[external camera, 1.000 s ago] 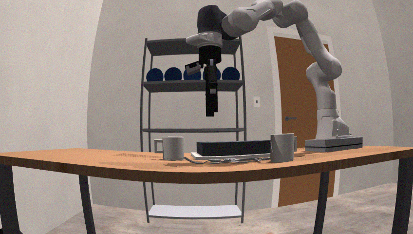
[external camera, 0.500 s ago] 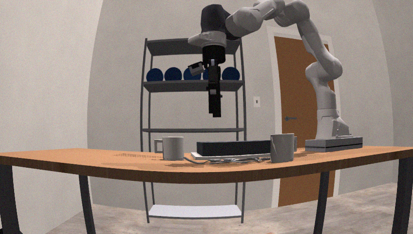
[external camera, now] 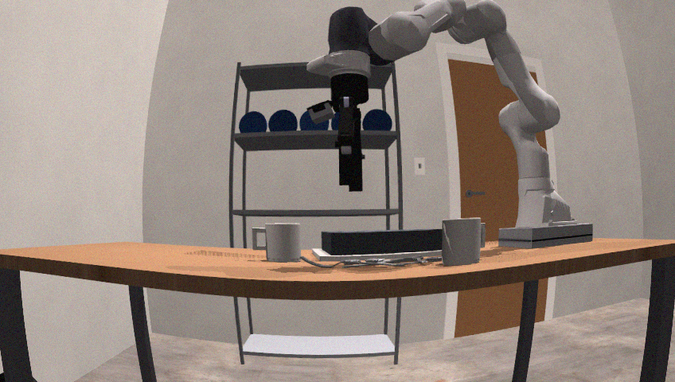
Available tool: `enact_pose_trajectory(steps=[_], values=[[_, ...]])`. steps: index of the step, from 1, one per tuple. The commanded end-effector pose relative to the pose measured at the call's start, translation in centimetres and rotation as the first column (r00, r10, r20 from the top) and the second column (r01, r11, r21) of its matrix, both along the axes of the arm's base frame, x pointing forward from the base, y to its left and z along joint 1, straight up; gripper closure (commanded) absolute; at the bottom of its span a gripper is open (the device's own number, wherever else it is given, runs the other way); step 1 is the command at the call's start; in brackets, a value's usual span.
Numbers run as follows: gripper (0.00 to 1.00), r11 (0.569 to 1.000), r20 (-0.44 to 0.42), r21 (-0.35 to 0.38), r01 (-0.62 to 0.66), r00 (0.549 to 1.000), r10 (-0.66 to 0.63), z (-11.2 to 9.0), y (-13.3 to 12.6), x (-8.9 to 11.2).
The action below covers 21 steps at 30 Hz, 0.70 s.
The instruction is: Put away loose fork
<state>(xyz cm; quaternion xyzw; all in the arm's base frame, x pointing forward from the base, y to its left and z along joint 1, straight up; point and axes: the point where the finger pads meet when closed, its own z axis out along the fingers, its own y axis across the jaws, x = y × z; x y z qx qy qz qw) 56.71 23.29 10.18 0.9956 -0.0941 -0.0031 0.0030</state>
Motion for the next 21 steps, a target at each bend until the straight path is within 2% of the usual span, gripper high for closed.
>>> enact_pose_trajectory(steps=[1,15,17,21], values=[[0.00,1.000,0.002,0.001,0.016,1.000,-0.016,0.1,0.0,0.0],[0.00,1.000,0.002,0.001,0.016,1.000,-0.016,0.0,0.0,0.0],[0.00,1.000,0.002,0.001,0.015,1.000,-0.015,-0.9,0.2,-0.5],[0.00,1.000,0.001,0.003,0.010,1.000,-0.010,-4.1,0.7,-2.4]])
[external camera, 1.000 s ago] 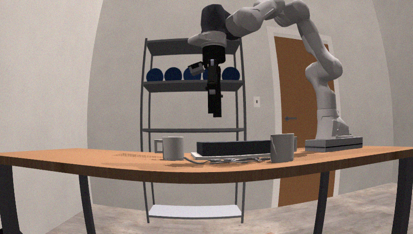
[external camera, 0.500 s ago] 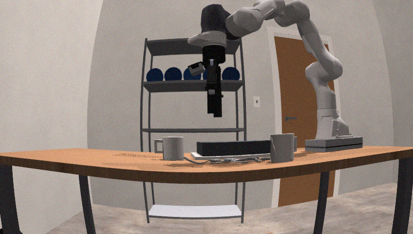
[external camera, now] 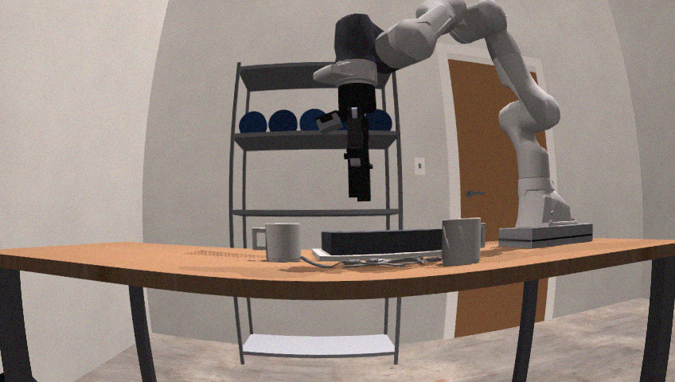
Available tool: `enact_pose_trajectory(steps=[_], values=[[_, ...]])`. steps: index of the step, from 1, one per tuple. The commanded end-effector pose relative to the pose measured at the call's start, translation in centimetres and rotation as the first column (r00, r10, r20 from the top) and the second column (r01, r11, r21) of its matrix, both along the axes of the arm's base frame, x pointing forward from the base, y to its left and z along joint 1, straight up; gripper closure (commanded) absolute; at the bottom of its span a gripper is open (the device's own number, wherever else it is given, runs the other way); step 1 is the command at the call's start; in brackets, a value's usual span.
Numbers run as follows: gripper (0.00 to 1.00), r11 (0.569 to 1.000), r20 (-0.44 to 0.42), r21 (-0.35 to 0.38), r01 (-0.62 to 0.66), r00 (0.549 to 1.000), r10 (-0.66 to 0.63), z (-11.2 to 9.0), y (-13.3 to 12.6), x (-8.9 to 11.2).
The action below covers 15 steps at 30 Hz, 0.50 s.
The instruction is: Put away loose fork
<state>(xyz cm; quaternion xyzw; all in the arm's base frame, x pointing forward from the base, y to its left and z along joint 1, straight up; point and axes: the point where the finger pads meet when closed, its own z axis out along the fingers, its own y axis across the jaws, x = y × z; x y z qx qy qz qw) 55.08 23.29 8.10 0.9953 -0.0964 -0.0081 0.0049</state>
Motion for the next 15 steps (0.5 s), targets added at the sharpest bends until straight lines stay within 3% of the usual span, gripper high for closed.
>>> enact_pose_trajectory(steps=[1,2,3,15], values=[[0.00,1.000,0.011,0.007,0.004,1.000,-0.004,-2.29,0.80,-0.98],[0.00,1.000,0.011,0.007,0.004,1.000,-0.004,-2.34,0.81,-1.02],[0.73,1.000,0.011,0.007,0.004,1.000,-0.004,-2.34,0.81,-1.02],[0.73,1.000,0.011,0.007,0.004,1.000,-0.004,-2.34,0.81,-1.02]])
